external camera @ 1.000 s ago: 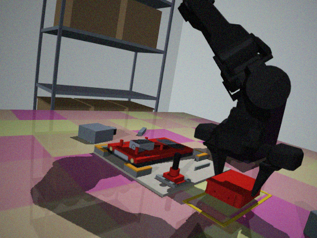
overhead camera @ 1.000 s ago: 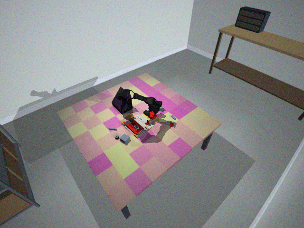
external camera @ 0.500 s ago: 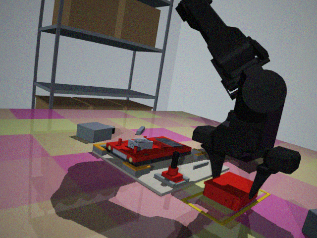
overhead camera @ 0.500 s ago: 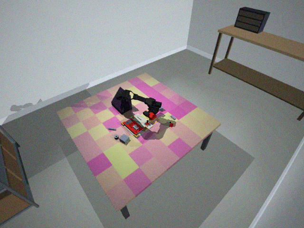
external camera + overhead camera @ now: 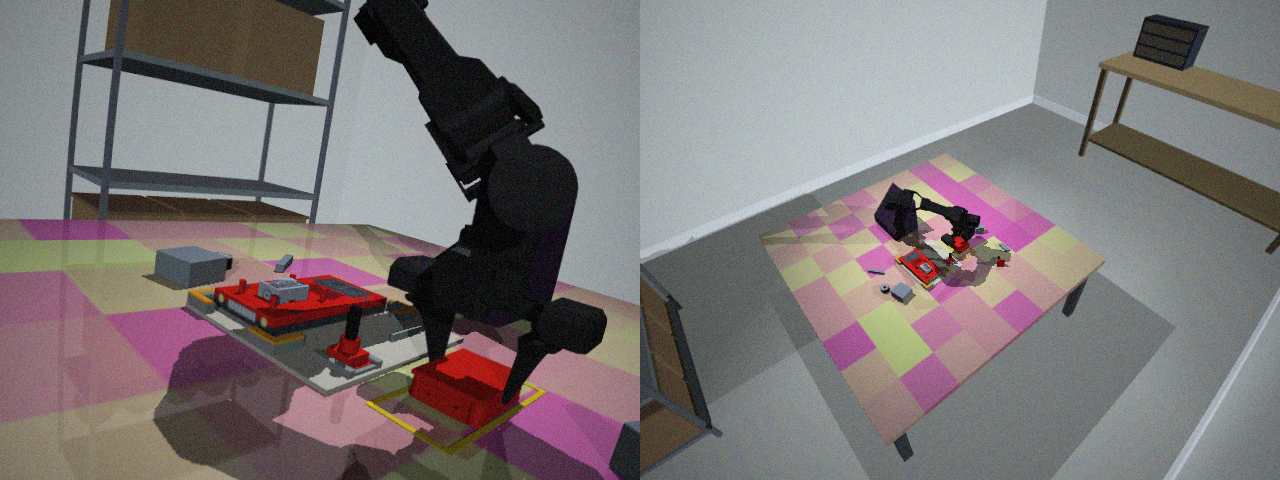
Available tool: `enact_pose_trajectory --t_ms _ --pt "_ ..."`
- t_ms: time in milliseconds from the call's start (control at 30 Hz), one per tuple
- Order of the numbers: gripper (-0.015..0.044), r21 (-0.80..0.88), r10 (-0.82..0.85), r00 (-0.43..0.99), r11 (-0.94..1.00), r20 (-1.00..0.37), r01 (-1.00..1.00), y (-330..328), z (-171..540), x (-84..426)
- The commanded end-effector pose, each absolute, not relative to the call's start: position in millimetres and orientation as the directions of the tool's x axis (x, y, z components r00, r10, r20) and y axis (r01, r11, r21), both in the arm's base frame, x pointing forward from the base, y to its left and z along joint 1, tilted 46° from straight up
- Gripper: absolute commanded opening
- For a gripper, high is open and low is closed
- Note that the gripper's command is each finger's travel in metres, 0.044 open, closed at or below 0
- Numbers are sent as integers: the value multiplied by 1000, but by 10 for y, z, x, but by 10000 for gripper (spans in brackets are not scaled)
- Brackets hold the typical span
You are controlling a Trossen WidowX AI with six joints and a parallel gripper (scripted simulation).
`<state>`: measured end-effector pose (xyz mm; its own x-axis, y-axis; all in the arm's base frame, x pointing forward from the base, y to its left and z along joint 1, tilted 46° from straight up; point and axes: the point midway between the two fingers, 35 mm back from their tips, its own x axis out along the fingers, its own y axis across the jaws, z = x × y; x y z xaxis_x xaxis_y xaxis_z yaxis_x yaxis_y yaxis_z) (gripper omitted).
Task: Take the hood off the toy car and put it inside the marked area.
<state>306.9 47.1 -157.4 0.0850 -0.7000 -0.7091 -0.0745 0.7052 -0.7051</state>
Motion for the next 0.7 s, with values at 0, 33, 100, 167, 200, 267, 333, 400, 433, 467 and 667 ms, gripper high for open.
enact_pose_trajectory --t_ms 0,33,100,167,200,267,333,400,433,467,667 --pt "289 -705 -700 85 705 -709 -74 473 -1571 3071" --pt "315 -705 -700 85 705 -709 -74 473 -1571 3071" --pt "367 -705 -700 85 705 -709 -74 473 -1571 3071" --pt "420 -705 -700 85 705 -709 -74 473 -1571 3071" --pt "440 -705 -700 85 705 -709 -74 473 -1571 3071" --pt "440 -705 -699 85 706 -710 -74 533 -1520 3072" --pt "440 -704 -699 84 706 -710 -75 654 -1413 3069" --pt "440 -705 -701 82 705 -709 -75 818 -1256 3051" --pt "440 -707 -702 81 704 -708 -74 909 -1161 3034" --pt "440 -708 -703 80 703 -707 -74 968 -1098 3021" --pt "440 -708 -704 80 702 -706 -74 987 -1077 3016"
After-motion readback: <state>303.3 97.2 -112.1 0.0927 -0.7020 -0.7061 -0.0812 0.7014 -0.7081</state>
